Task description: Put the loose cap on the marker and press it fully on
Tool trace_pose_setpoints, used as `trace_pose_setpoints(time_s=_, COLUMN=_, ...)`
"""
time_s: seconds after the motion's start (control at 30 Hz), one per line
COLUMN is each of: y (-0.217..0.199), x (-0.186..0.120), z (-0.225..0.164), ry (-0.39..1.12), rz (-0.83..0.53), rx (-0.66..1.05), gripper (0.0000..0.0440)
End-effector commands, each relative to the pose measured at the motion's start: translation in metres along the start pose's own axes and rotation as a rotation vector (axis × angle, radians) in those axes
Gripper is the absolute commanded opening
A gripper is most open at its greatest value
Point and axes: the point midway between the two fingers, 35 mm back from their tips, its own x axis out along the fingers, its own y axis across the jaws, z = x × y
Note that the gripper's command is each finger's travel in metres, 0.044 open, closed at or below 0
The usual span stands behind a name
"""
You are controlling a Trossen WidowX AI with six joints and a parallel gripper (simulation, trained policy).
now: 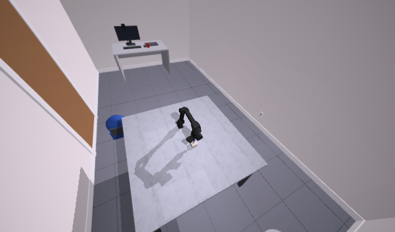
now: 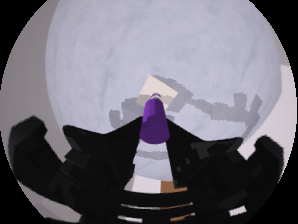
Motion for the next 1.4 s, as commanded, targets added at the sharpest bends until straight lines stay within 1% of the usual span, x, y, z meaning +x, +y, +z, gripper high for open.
trace_pose_setpoints(time_s=0.0, y=0.001, x=0.012, z=-0.001, ry=0.019, rz=0.020, rx=-0.017, gripper=0.0000)
trace_pose_setpoints(time_s=0.27, y=0.000, x=0.035, z=0.000, ry=0.031, rz=0.032, rx=-0.048, gripper=0.0000)
trace_pose_setpoints(time_s=0.5, y=-0.001, x=0.049, z=0.001, ry=0.030, rz=0.026, rx=-0.081, gripper=0.0005)
trace_pose_setpoints(time_s=0.67, y=-0.001, x=0.051, z=0.002, ry=0.030, rz=0.025, rx=-0.088, gripper=0.0010)
trace_pose_setpoints(time_s=0.7, y=-0.001, x=0.052, z=0.001, ry=0.032, rz=0.025, rx=-0.089, gripper=0.0036)
trace_pose_setpoints(time_s=0.73, y=0.000, x=0.054, z=-0.001, ry=0.041, rz=0.031, rx=-0.091, gripper=0.0041)
trace_pose_setpoints(time_s=1.37, y=-0.006, x=0.061, z=0.000, ry=0.029, rz=0.006, rx=-0.143, gripper=0.0070)
